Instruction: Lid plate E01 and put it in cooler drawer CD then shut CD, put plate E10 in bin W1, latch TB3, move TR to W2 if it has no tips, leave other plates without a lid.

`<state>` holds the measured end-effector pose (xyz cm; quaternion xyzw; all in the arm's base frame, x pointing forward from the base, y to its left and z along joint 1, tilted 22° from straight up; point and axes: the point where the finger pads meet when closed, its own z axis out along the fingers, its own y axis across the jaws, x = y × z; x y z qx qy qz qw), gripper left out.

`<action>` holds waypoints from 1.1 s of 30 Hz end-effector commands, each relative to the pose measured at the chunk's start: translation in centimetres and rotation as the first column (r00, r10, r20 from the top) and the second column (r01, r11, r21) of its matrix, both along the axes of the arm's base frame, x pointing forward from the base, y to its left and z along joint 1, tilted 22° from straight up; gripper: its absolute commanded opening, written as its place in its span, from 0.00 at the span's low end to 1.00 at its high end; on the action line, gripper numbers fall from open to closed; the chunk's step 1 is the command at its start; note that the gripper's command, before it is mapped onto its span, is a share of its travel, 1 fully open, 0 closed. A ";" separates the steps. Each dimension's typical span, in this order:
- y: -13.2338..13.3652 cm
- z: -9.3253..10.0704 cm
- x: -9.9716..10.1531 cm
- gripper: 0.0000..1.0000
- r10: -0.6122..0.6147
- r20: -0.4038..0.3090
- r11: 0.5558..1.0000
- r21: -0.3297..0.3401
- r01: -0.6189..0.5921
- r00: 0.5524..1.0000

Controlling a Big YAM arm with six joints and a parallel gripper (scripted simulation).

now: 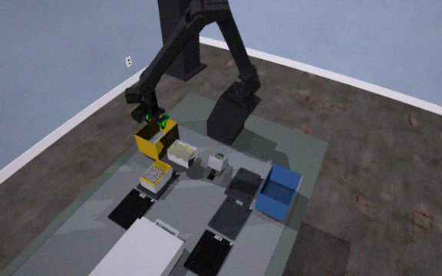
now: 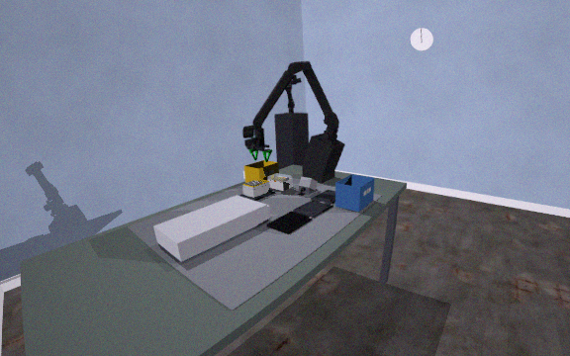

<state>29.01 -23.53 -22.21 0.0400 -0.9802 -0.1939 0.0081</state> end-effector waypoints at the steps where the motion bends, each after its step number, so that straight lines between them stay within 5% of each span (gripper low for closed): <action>1: -1.4 0.7 1.3 1.00 0.002 0.031 1.000 -0.028 -0.001 1.000; 18: -1.4 0.7 1.3 1.00 0.002 0.031 1.000 -0.028 -0.001 1.000; 19: -0.5 1.4 1.4 0.00 0.030 0.045 0.999 -0.036 -0.029 0.999; 33: 3.8 3.5 0.2 0.00 0.009 0.039 1.000 -0.030 -0.008 0.999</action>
